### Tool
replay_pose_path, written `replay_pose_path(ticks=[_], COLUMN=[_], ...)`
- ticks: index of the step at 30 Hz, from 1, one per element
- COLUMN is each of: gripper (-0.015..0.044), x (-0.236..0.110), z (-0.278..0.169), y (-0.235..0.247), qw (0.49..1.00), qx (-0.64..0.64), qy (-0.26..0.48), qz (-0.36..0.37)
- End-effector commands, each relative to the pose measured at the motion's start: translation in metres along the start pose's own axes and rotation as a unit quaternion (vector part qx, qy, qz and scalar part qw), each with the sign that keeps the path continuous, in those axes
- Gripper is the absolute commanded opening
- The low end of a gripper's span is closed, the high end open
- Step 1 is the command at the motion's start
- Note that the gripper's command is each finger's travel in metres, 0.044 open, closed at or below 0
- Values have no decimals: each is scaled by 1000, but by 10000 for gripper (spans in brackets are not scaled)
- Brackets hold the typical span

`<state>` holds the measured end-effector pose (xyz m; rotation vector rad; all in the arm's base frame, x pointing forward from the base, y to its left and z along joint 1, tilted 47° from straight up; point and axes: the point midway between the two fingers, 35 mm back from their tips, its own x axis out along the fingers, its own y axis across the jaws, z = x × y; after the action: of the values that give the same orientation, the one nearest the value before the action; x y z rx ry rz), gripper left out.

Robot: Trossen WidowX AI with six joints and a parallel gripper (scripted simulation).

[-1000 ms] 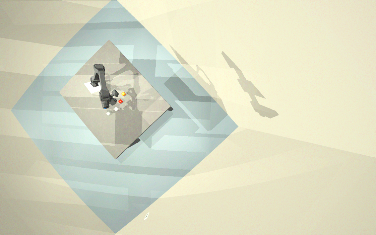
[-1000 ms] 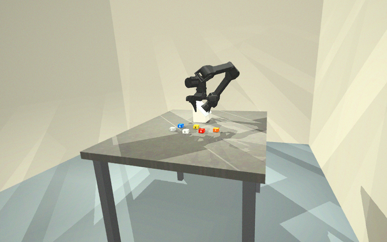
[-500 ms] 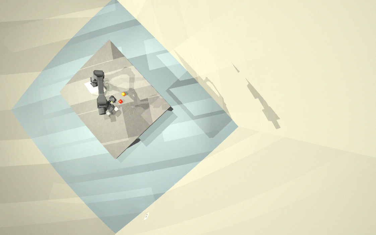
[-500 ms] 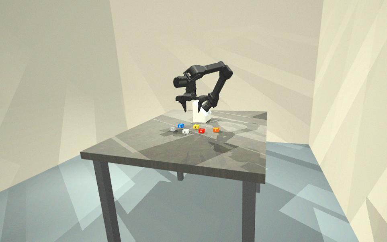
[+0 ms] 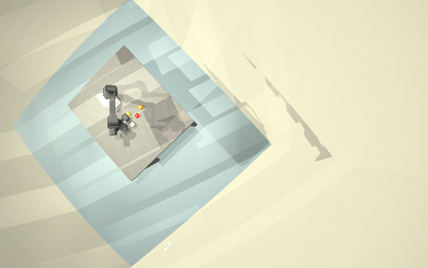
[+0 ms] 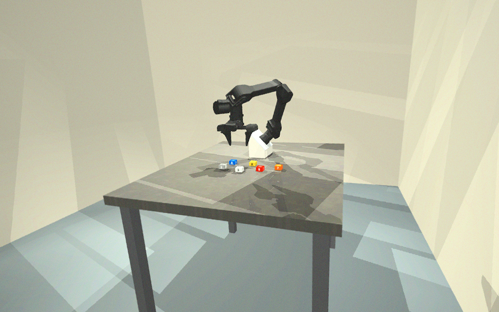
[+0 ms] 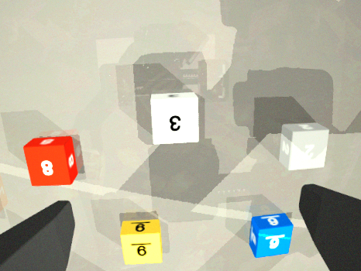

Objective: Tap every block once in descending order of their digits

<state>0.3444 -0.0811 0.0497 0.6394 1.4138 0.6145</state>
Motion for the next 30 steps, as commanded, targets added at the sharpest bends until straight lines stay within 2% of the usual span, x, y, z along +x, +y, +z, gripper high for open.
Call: replay_pose_path(ticks=[1,8,15,30], gripper=[400,400,400,400], x=[1,0,-1,-1], z=[0,0,-24,-26], y=[0,-4,-110,-113], qw=[1000,1000,1000,1000], qx=[-2,-2,-2,-2], qy=[2,2,1,1], qz=[-1,-1,-4,-4])
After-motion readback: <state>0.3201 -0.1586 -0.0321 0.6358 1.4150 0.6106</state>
